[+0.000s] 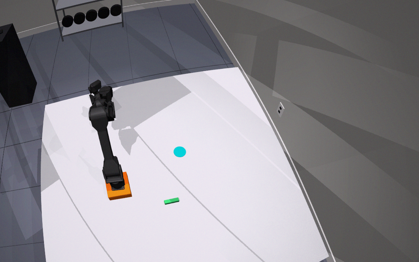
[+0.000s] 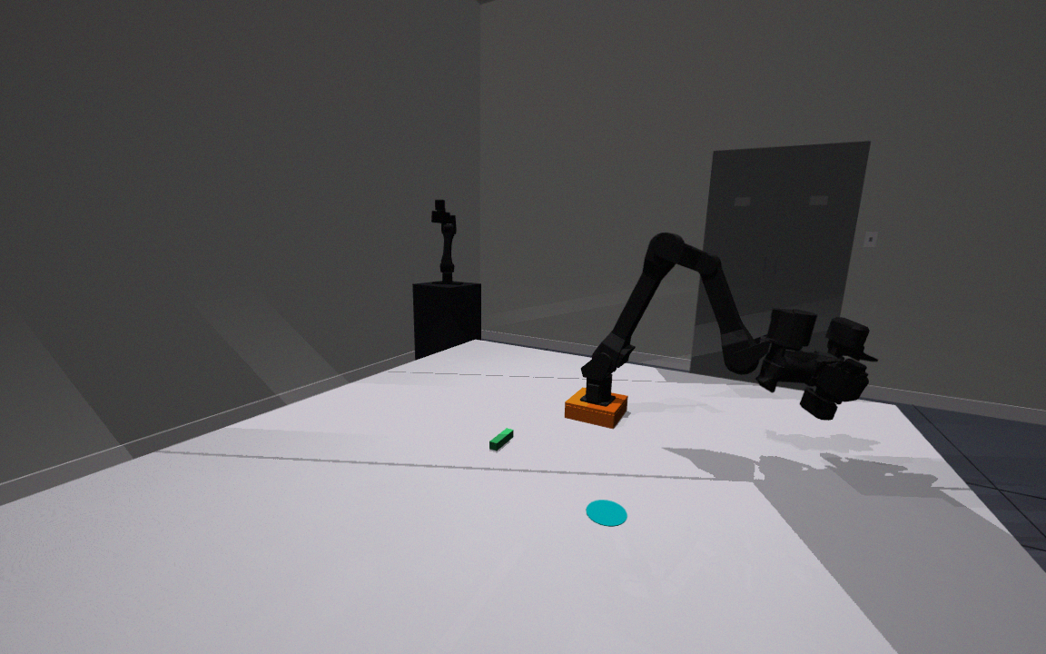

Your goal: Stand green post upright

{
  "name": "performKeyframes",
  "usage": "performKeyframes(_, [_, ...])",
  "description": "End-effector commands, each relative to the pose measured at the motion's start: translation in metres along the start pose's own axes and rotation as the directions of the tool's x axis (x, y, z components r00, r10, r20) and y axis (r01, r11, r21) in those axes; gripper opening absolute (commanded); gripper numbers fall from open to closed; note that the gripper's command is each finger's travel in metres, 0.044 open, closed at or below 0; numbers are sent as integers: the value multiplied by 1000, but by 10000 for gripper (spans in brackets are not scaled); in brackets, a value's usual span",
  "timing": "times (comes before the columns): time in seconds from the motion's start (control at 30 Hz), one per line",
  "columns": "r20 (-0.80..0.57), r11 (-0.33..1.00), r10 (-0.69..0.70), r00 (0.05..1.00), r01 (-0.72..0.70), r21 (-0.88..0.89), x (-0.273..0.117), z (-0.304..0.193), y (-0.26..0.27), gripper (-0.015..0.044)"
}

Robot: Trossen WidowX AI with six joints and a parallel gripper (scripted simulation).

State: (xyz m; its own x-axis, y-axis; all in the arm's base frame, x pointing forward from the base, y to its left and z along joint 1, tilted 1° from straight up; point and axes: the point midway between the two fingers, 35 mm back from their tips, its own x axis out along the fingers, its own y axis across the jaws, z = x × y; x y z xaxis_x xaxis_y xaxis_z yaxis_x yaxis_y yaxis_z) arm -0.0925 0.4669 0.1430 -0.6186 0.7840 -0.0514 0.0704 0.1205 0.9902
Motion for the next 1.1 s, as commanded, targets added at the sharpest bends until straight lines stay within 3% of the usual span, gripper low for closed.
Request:
performKeyframes(0.0, [75,999,-14,997,17,-36,-11,26,4,233])
performKeyframes(0.5, [382,975,-136,914,193,-114,-84,130,-1,233])
performKeyframes(1.07, [640,894,-299,708,442,-72,-202,210,-12,233])
